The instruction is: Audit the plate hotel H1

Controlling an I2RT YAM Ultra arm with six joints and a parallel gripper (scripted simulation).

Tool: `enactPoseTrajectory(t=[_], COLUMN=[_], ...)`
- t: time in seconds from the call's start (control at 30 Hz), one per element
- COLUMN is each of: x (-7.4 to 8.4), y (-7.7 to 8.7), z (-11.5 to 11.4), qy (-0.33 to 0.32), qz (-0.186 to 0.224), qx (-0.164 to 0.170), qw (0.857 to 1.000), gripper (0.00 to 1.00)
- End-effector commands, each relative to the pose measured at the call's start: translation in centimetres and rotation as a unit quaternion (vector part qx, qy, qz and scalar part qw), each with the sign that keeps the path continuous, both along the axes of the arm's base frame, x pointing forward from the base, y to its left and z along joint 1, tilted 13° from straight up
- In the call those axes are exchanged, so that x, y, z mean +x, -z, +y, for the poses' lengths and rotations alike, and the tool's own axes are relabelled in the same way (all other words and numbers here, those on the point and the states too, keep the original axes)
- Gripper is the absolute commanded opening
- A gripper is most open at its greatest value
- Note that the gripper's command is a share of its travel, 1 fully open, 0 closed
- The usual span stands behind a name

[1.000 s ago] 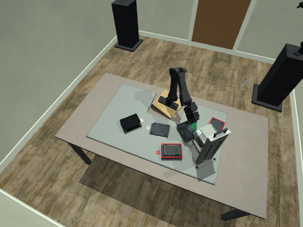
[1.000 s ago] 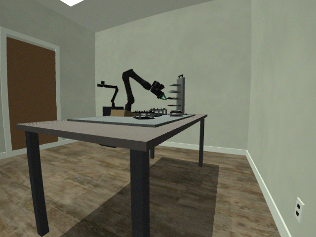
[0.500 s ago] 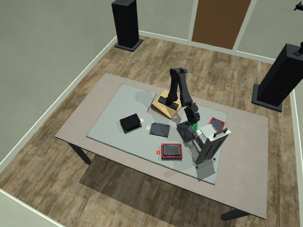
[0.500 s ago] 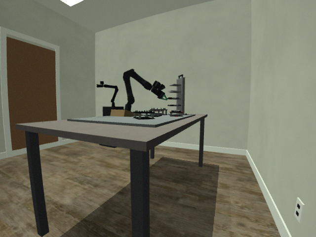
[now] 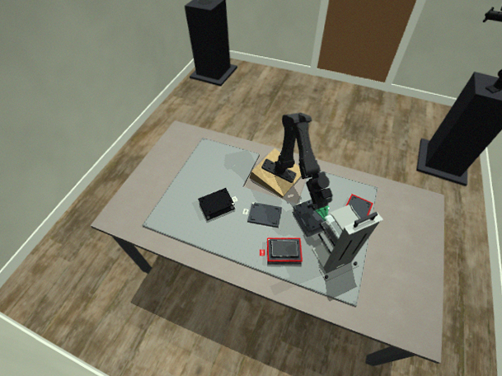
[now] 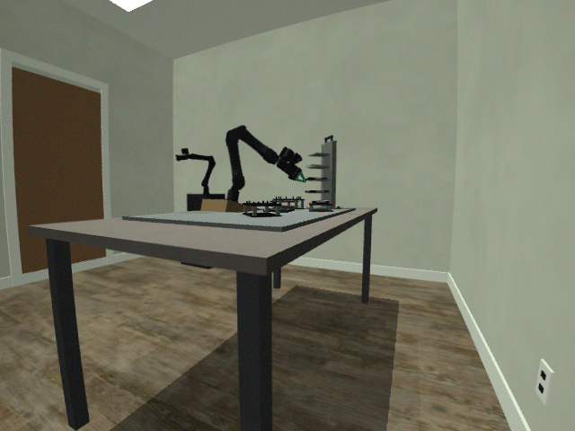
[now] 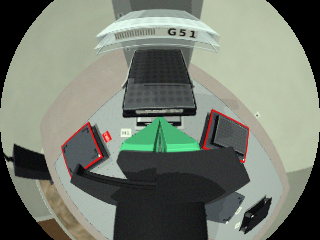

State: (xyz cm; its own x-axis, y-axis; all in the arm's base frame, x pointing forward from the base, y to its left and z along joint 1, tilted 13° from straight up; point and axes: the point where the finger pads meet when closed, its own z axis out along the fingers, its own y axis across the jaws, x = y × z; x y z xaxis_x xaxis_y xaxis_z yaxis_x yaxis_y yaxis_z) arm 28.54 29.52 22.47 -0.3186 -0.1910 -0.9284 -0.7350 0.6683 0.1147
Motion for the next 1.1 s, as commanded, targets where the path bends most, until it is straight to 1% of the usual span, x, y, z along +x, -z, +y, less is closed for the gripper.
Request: enactPoseTrajectory(t=[0.0,0.03,0.07,0.13,0.2,0.27,0.33,0.37,0.4,0.43,0.5,0.53,0.57,0.63,0.67,0.7,0.73,1.07], x=[0.3,0.5,0.6,0.7,0.8,1.0,1.1,1.0,1.0,1.1,1.1,1.0,1.2,1.3,1.3,1.1,1.0,1.0], y=[-3.6,-3.0,-2.8,-2.8,-3.4,-2.9,-2.9,-3.4,-3.5,-3.1,-3.1,-3.6,-3.1,-3.0,-3.1,-3.9,-4.4,-4.4], z=[0.8,1.0,1.1,1.2,1.0,1.3,1.4,1.3,1.4,1.5,1.5,1.5,1.7,1.8,1.9,1.7,1.6,1.6], qy=[-0.002,-0.002,-0.002,-0.002,0.0,0.0,0.0,0.0,-0.001,-0.001,-0.001,-0.001,-0.001,-0.002,-0.002,-0.002,-0.002,-0.002], qz=[-0.034,-0.028,-0.027,-0.027,-0.032,-0.027,-0.027,-0.031,-0.032,-0.028,-0.028,-0.032,-0.028,-0.027,-0.027,-0.034,-0.039,-0.039], qx=[0.033,0.028,0.026,0.026,0.031,0.026,0.026,0.03,0.031,0.028,0.028,0.032,0.028,0.026,0.027,0.033,0.037,0.037], qw=[0.999,0.999,0.999,0.999,0.999,0.999,0.999,0.999,0.999,0.999,0.999,0.999,0.999,0.999,0.999,0.999,0.999,0.999], gripper=[0.0,0.0,0.0,0.0,0.0,0.0,0.0,0.0,0.0,0.0,0.0,0.0,0.0,0.0,0.0,0.0,0.0,0.0])
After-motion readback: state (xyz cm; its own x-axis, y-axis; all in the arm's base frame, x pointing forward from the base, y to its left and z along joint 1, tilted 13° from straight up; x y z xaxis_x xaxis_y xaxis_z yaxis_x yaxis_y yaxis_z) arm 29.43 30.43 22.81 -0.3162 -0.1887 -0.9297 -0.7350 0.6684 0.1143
